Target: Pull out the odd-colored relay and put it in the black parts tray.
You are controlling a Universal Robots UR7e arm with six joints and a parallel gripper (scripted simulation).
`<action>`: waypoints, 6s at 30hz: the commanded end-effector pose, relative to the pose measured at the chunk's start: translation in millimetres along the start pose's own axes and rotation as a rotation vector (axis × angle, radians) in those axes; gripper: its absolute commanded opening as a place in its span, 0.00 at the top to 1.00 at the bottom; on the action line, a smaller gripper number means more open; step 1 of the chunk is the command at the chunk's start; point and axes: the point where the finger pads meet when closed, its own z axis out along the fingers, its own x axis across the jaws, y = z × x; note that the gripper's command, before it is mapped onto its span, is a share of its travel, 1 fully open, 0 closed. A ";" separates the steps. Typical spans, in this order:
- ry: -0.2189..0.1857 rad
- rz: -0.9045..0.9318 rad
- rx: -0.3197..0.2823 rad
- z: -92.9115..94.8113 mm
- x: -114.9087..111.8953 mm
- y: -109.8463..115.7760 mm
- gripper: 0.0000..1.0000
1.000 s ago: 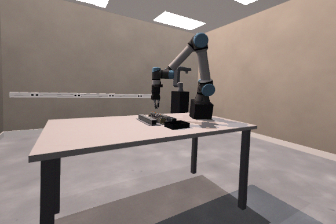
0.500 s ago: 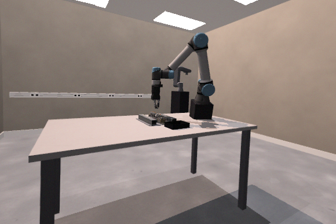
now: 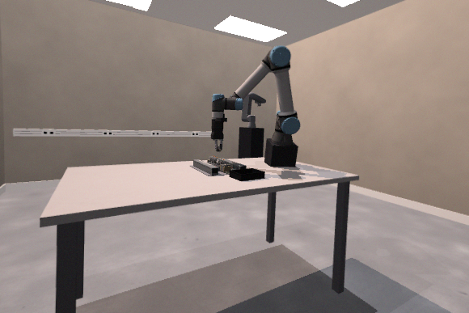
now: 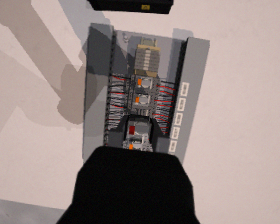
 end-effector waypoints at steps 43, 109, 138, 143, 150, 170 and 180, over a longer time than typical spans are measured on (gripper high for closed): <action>0.006 0.001 -0.003 -3.4 -16.9 -97.7 1.00; 0.006 0.001 -0.003 -4.4 -48.0 -259.2 1.00; 0.006 0.001 -0.003 -3.3 -48.0 -259.3 1.00; 0.006 0.001 -0.003 -0.5 -48.0 -259.4 1.00; 0.006 0.001 -0.003 4.9 -48.1 -259.5 1.00; 0.006 0.001 -0.003 41.3 -48.1 -260.5 1.00; 0.006 0.001 -0.003 60.8 -48.1 -261.1 1.00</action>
